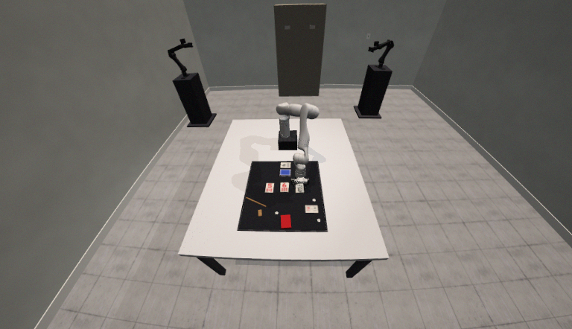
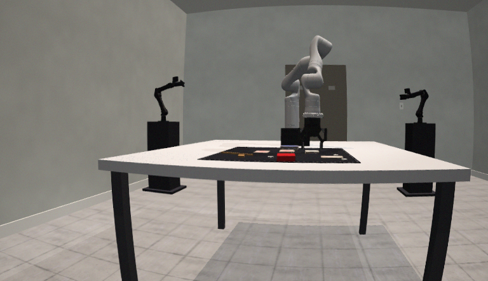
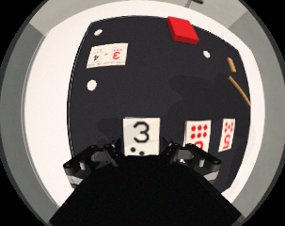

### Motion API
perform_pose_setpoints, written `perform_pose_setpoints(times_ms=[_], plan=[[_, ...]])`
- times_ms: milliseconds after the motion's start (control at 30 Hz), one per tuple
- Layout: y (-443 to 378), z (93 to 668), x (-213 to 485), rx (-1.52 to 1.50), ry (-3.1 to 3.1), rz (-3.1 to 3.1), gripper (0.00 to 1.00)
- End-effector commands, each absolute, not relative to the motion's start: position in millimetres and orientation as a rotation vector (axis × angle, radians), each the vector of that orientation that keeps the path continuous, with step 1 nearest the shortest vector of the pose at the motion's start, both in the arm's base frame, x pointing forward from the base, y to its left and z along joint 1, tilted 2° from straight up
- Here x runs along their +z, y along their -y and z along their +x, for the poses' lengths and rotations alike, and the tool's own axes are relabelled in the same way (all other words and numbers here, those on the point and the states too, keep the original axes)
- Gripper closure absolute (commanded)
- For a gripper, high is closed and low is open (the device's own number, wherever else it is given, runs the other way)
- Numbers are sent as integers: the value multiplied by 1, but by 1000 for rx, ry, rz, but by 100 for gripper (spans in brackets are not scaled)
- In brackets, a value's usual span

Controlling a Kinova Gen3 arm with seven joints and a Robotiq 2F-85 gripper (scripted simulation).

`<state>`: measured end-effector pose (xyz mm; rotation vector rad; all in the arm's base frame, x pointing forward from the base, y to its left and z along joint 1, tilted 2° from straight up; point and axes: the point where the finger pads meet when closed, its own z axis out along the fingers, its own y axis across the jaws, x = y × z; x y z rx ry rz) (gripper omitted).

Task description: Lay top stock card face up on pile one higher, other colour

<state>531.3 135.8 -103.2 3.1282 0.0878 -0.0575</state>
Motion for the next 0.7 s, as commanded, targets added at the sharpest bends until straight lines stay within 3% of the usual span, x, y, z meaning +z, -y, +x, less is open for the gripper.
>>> perform_pose_setpoints(times_ms=[0,667], plan=[[-136,532,-101,-54,-88,3129,15],[-137,534,-50,-54,-88,3129,15]])
